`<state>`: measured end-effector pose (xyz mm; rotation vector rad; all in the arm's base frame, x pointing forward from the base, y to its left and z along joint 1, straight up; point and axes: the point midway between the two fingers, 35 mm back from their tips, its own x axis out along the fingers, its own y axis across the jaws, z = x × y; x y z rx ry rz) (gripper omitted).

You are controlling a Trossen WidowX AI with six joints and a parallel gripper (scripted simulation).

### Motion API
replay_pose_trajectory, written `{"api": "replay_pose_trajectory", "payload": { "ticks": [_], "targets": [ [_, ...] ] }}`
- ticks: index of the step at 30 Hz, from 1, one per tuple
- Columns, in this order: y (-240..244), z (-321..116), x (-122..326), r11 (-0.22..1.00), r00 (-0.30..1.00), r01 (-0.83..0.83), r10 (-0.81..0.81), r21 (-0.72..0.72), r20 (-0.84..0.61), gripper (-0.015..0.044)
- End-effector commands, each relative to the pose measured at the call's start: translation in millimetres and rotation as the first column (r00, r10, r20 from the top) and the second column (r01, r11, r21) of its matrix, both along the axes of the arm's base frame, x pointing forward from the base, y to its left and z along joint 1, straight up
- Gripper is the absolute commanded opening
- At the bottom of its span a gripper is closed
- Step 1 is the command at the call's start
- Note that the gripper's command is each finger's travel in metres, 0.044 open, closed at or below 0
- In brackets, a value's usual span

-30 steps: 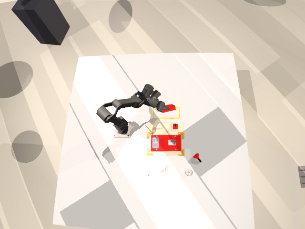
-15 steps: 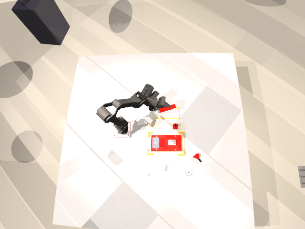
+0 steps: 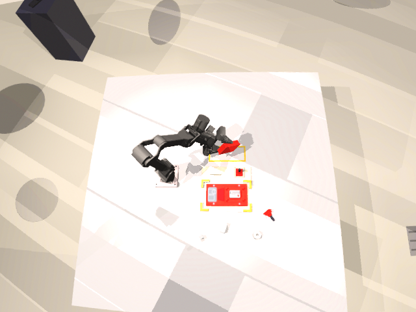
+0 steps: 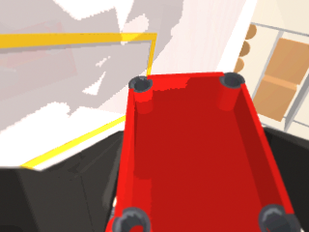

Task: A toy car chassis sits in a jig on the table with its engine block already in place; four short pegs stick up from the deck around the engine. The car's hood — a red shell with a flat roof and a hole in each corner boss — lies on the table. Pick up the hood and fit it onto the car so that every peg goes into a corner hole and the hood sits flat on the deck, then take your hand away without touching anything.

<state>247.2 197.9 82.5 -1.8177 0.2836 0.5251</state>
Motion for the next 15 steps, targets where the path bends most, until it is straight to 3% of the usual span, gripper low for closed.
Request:
{"api": "replay_pose_trajectory", "payload": {
  "ticks": [1, 15],
  "targets": [
    [0, -1, 0, 0.995, 0.999, -0.048, 0.049, -0.091, 0.008, 0.0000],
    [0, -11, -3, 0.864, 0.967, -0.236, 0.253, -0.446, -0.021, 0.0000]
  ]
}}
